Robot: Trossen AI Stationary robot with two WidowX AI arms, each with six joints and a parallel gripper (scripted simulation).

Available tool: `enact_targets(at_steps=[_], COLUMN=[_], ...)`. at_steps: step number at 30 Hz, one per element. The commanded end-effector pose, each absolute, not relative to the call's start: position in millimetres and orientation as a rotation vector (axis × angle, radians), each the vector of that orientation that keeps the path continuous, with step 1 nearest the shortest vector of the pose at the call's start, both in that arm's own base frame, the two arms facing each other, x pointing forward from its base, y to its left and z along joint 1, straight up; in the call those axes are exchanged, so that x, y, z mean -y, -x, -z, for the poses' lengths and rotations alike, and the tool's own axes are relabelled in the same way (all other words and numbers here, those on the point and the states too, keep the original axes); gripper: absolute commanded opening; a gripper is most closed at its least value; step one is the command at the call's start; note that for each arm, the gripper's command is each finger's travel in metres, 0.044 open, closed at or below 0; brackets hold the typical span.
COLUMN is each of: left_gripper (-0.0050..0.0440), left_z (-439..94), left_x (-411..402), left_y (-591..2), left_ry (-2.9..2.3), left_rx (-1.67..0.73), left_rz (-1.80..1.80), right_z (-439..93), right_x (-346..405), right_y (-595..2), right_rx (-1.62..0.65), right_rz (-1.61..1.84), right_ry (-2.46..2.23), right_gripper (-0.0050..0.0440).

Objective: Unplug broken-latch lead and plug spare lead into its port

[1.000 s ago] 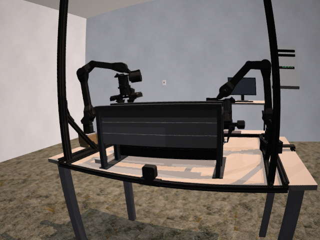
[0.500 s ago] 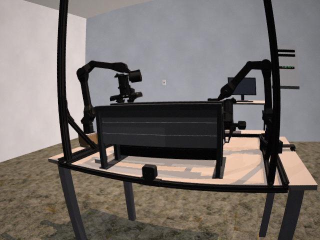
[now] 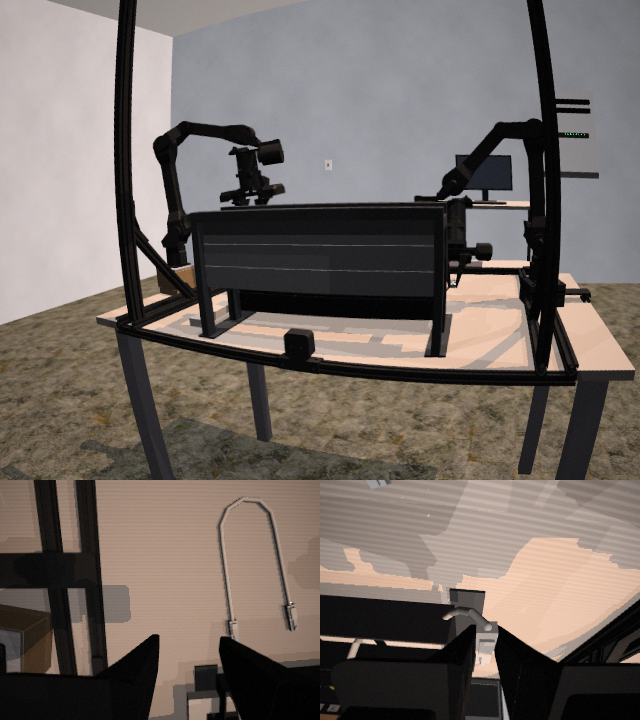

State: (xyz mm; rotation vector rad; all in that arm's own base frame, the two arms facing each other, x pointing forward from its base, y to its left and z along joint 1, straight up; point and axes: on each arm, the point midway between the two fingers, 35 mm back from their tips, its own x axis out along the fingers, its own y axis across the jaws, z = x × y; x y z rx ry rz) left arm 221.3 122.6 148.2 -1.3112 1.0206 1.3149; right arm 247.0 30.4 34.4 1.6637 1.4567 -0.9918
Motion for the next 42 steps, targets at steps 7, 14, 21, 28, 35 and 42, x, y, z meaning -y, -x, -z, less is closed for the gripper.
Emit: enact_targets(at_steps=[7,14,21,28,35,42], left_gripper=[0.0176,0.0176,0.0176,0.0176,0.0176,0.0176], left_z=[-148.2,-148.2,-148.2,-148.2,-148.2,-148.2], left_x=[-122.6,-122.6,-122.6,-122.6,-122.6,-122.6], left_y=[-221.3,-221.3,-221.3,-221.3,-221.3,-221.3], left_ry=[1.311,1.311,1.311,1.311,1.311,1.311], left_rx=[-1.021,-1.021,-1.021,-1.021,-1.021,-1.021], left_rz=[-1.315,-1.315,-1.315,-1.315,-1.315,-1.315], right_z=[-33.9,-9.8,-9.8,13.2,13.2,13.2], right_x=[-31.5,-31.5,-31.5,-31.5,-31.5,-31.5], right_y=[-245.3,-246.1,-246.1,-245.2,-245.2,-245.2], right_rx=[-1.456,-1.454,-1.454,-1.448,-1.448,-1.448], right_rz=[0.999,0.99,0.99,0.983,0.983,0.983], right_ry=[-1.67,-1.669,-1.669,-1.671,-1.671,-1.671], right_gripper=[0.0055,0.0055,0.0055,0.0055,0.0055,0.0055])
